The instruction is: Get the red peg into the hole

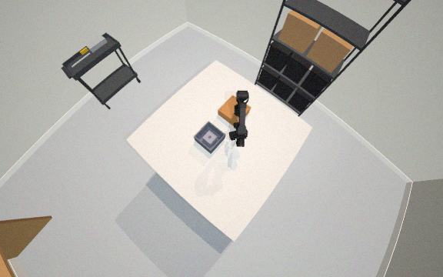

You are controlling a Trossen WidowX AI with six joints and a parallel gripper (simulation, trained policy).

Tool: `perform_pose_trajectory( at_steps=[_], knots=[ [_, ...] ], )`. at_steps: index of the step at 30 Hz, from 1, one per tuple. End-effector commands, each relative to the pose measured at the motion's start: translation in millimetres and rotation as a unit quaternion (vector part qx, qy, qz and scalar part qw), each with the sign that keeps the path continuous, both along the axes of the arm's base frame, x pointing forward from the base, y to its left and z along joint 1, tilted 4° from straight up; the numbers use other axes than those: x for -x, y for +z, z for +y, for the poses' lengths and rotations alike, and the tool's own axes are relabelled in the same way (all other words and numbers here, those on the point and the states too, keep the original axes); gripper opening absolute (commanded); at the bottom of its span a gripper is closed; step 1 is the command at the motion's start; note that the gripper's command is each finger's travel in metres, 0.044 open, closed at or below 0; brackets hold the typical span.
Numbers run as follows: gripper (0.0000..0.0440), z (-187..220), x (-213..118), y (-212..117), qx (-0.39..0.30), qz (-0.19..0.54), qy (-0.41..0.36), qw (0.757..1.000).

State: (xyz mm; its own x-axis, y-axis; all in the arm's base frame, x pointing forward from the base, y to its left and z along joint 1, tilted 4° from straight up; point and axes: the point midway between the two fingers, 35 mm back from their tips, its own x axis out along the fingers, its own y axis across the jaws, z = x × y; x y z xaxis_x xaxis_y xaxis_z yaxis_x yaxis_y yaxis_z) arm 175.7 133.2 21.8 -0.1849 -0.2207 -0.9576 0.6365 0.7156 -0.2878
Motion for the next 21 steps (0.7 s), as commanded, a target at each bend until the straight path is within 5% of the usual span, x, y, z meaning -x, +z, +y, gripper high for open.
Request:
perform_pose_trajectory(
  at_steps=[1, 12, 21],
  knots=[
    [0.0439, -3, 2, -14, 0.007, -0.004, -0.002, 1.0],
    [0.0396, -9, 4, -44, 0.012, -0.013, 0.004, 1.0],
    [0.0171, -16, 12, -66, 0.024, 0.003, 0.004, 1.0]
  ],
)
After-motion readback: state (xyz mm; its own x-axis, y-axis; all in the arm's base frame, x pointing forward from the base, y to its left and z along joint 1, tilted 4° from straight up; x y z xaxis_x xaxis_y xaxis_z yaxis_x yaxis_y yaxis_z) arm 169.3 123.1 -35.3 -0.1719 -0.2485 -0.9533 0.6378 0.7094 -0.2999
